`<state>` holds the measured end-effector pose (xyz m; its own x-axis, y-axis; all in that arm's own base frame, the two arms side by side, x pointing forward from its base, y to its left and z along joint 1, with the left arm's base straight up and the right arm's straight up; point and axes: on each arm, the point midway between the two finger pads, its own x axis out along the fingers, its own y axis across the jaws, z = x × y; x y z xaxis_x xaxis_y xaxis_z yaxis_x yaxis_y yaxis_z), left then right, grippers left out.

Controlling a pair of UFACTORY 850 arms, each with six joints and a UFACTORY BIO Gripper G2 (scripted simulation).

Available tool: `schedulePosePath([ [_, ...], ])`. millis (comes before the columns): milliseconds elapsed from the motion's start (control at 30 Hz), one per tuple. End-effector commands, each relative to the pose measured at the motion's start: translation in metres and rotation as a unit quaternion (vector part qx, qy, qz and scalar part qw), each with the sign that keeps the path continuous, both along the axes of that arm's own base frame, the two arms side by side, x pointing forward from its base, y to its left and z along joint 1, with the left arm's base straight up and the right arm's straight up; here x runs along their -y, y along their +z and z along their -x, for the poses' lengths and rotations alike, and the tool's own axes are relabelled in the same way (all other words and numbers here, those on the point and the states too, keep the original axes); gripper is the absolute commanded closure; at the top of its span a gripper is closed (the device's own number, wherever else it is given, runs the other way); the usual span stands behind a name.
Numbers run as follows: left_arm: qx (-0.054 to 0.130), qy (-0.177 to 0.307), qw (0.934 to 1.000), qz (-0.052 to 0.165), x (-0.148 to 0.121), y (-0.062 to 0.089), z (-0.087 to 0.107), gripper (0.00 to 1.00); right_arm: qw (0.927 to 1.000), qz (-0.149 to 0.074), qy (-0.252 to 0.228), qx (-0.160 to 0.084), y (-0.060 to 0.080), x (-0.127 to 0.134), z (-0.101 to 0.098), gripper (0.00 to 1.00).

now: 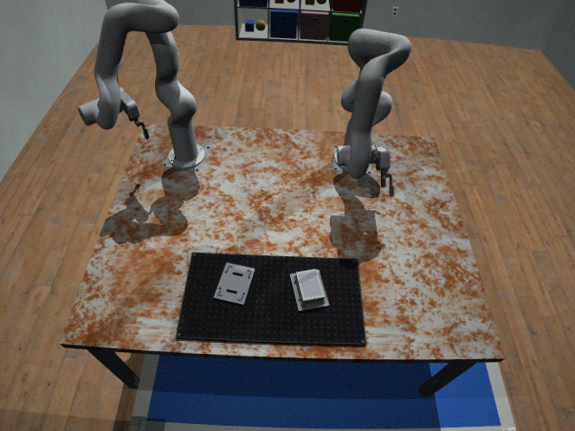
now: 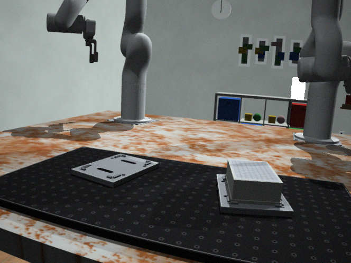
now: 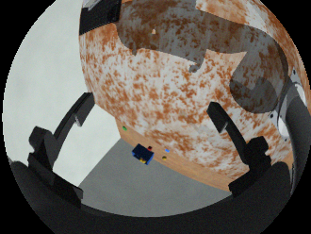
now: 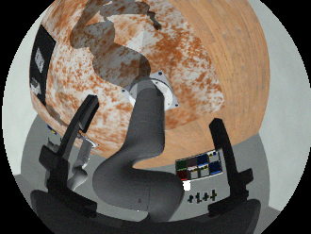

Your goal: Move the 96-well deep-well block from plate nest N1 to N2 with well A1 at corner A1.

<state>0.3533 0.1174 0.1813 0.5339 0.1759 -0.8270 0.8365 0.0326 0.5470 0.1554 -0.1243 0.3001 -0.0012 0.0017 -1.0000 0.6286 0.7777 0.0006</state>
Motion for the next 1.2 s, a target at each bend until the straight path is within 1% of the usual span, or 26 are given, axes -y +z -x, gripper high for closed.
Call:
schedulePosePath([
  [0, 0.001, 0.0, 1.0, 0.0, 0.0, 0.0, 0.0, 0.0, 0.9999, 0.0, -0.01, 0.001, 0.0, 0.004, 0.002, 0.0],
  [500, 0.001, 0.0, 1.0, 0.0, 0.0, 0.0, 0.0, 0.0, 0.9999, 0.0, -0.011, 0.001, 0.0, 0.004, 0.002, 0.0],
  [533, 0.001, 0.0, 1.0, 0.0, 0.0, 0.005, -0.002, 0.63, 0.9999, 0.0, -0.011, 0.001, 0.0, 0.004, 0.002, 0.0],
  [667, 0.001, 0.0, 1.0, 0.0, -0.002, 0.025, -0.006, 0.63, 0.9999, 0.0, -0.011, 0.001, 0.0, 0.004, 0.002, 0.0],
  [733, 0.001, 0.0, 1.0, 0.0, -0.002, 0.025, -0.006, 0.63, 0.9999, 0.0, -0.011, 0.001, 0.0, 0.004, 0.002, 0.0],
  [1167, 0.001, 0.0, 1.0, 0.0, -0.007, 0.09, -0.02, 0.63, 0.9999, 0.0, -0.011, 0.001, 0.0, 0.004, 0.002, 0.0],
])
